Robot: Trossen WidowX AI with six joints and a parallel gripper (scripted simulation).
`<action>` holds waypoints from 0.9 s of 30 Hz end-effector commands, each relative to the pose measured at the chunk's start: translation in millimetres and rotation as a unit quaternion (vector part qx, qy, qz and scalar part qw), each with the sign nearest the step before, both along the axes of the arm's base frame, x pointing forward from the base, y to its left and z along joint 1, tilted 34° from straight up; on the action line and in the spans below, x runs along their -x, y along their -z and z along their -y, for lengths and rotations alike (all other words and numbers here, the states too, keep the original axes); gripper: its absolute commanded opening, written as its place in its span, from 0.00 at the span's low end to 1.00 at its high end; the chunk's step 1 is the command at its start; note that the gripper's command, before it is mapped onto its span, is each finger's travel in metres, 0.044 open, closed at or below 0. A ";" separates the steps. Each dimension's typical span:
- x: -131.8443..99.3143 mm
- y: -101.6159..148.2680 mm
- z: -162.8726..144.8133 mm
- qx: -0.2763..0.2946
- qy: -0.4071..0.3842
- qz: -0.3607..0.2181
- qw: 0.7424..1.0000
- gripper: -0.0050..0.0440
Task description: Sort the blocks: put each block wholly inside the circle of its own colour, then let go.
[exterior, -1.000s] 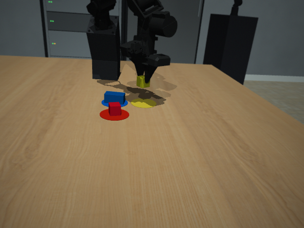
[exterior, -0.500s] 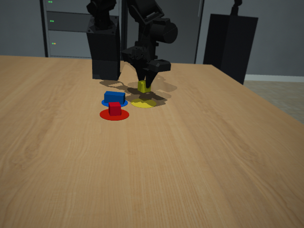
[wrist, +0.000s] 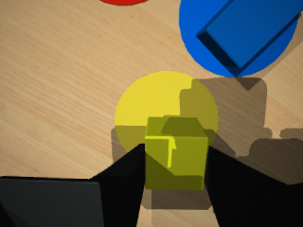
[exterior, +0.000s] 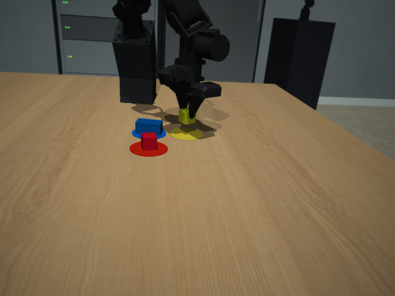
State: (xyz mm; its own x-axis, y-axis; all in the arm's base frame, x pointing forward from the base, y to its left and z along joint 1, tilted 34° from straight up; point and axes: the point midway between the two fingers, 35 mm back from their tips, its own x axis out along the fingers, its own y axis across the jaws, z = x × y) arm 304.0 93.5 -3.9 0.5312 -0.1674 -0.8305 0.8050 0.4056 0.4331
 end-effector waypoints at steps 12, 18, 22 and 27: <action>-12.9 11.3 1.2 -0.002 -0.001 0.004 1.000 0.32; -18.4 19.5 2.6 -0.002 -0.001 0.004 1.000 0.32; -20.1 22.3 3.1 -0.002 -0.001 0.004 1.000 0.32; -21.0 23.3 3.1 -0.003 -0.001 0.005 1.000 0.32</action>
